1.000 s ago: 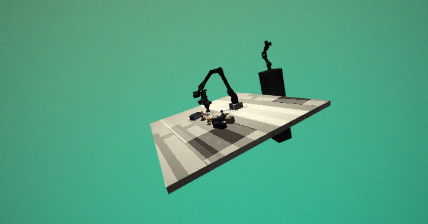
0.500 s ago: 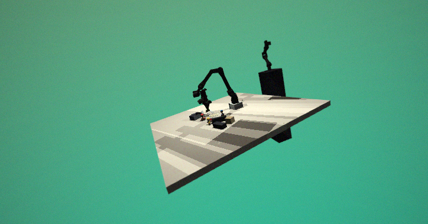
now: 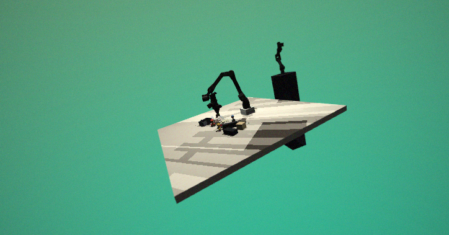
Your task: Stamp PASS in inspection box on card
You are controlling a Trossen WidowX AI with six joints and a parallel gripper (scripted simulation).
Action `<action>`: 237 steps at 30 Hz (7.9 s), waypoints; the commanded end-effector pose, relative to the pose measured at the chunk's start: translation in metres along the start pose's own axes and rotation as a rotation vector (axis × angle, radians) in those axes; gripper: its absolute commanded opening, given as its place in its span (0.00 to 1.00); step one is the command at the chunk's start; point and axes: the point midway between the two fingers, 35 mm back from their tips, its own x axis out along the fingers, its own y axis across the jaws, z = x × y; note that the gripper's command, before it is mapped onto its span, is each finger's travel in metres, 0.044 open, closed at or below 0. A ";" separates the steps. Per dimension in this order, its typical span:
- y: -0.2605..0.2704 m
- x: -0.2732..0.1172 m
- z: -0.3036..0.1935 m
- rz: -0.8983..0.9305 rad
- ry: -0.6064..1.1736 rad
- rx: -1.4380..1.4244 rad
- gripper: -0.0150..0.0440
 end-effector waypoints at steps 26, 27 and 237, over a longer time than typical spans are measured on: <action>0.000 -0.017 0.000 -0.009 -0.003 0.000 0.25; 0.000 -0.017 0.000 -0.009 -0.003 0.000 0.25; 0.221 0.027 0.059 0.008 -0.008 -0.010 0.25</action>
